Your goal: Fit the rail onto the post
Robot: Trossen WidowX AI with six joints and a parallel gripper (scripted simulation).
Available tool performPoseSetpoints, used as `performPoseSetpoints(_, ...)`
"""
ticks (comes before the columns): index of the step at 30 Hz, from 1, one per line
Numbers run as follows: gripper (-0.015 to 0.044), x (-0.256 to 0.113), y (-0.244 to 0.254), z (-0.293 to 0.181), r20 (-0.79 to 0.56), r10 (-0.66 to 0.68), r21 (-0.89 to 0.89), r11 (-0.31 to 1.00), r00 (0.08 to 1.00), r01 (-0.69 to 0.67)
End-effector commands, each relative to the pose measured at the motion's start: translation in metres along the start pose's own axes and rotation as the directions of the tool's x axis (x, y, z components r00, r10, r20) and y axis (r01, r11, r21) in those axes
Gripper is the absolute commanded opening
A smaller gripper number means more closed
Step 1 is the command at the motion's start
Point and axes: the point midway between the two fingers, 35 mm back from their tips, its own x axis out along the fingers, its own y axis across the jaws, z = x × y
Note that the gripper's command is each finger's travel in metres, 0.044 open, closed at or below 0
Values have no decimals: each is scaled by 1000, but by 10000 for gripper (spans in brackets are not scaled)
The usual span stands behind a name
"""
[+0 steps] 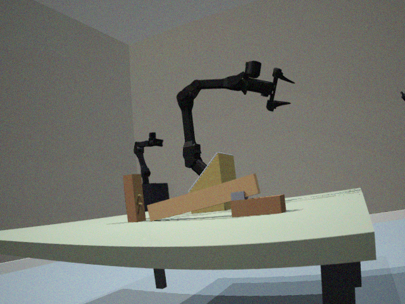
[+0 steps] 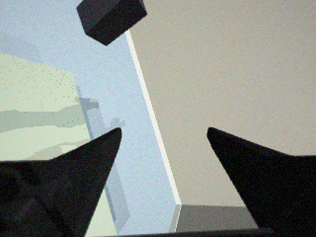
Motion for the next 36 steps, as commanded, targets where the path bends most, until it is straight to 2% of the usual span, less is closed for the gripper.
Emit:
performPoseSetpoints(1, 440, -31, -10, -68, -161, -28, 130, 990, 987, 50)
performPoseSetpoints(11, 440, -112, 8, -209, -463, 32, 423, 886, 886, 189)
performPoseSetpoints(21, 440, -210, 77, -323, -670, 234, 605, 721, 705, 336)
performPoseSetpoints(29, 440, -294, 160, -380, -710, 458, 696, 571, 535, 435)
performPoseSetpoints(36, 440, -366, 248, -398, -635, 665, 754, 423, 392, 504)
